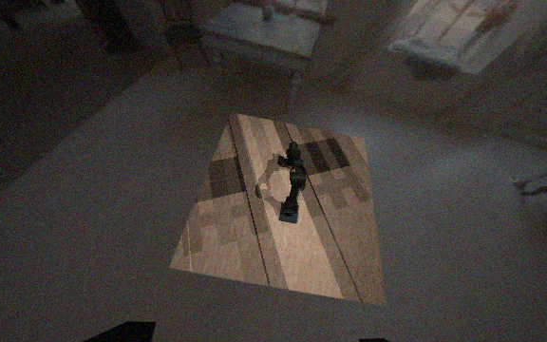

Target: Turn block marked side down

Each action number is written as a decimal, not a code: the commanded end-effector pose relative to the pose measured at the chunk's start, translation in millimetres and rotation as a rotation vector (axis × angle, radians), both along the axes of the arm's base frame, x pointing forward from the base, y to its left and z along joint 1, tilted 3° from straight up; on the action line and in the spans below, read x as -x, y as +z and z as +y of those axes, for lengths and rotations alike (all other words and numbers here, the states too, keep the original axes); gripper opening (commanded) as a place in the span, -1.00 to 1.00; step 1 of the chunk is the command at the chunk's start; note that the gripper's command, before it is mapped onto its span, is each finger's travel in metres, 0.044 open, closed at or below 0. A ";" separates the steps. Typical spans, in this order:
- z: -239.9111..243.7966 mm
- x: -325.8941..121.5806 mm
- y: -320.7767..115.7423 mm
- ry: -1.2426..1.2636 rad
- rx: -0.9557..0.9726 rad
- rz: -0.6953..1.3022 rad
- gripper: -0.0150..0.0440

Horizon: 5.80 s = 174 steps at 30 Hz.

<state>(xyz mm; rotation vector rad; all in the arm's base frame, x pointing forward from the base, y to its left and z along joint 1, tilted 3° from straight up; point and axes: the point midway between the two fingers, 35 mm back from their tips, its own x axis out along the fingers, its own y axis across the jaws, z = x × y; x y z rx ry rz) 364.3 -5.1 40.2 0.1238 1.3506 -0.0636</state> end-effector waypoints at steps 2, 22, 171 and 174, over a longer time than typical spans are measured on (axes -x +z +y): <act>-0.7 1.0 0.7 -0.011 0.014 -0.080 -0.49; -0.1 7.3 0.3 -0.026 0.036 -0.302 -0.49; -3.1 -1.1 55.6 -0.008 0.005 0.009 1.00; -4.2 -6.5 58.9 -0.003 -0.009 0.104 1.00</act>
